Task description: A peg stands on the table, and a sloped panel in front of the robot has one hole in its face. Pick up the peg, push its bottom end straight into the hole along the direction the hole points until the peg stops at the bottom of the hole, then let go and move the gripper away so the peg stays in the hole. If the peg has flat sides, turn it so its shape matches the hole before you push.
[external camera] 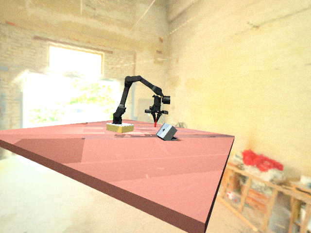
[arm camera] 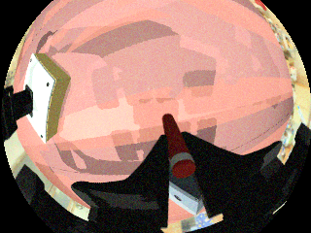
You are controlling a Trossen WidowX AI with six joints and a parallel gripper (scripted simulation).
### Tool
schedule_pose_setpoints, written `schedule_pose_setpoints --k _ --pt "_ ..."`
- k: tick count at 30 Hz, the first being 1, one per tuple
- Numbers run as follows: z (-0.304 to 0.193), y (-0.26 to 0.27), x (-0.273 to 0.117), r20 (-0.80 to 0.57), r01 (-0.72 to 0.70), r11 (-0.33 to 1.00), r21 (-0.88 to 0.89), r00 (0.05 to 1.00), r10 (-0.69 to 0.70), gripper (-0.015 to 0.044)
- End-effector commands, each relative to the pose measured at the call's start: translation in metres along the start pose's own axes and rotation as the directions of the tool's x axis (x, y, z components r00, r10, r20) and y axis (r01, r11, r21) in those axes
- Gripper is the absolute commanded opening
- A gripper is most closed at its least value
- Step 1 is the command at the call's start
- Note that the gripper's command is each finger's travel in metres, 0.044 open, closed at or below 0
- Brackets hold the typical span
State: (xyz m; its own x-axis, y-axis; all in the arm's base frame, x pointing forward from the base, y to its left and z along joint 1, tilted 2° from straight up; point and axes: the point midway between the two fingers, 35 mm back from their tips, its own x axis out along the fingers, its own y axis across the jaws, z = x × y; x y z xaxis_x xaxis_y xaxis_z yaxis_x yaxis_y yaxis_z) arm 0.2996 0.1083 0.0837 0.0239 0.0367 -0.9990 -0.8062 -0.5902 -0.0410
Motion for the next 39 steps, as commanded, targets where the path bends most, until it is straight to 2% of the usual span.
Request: schedule_pose_setpoints --k 1,5,39 --pt "0.000 0.000 -0.020 0.000 0.008 1.000 -0.006 1.000 -0.008 0.0000" --pt "0.000 0.001 -0.029 0.001 0.007 1.000 -0.007 1.000 -0.007 0.0000" --pt "-0.029 0.008 -0.022 0.105 0.062 0.989 0.135 0.992 -0.076 0.0000"
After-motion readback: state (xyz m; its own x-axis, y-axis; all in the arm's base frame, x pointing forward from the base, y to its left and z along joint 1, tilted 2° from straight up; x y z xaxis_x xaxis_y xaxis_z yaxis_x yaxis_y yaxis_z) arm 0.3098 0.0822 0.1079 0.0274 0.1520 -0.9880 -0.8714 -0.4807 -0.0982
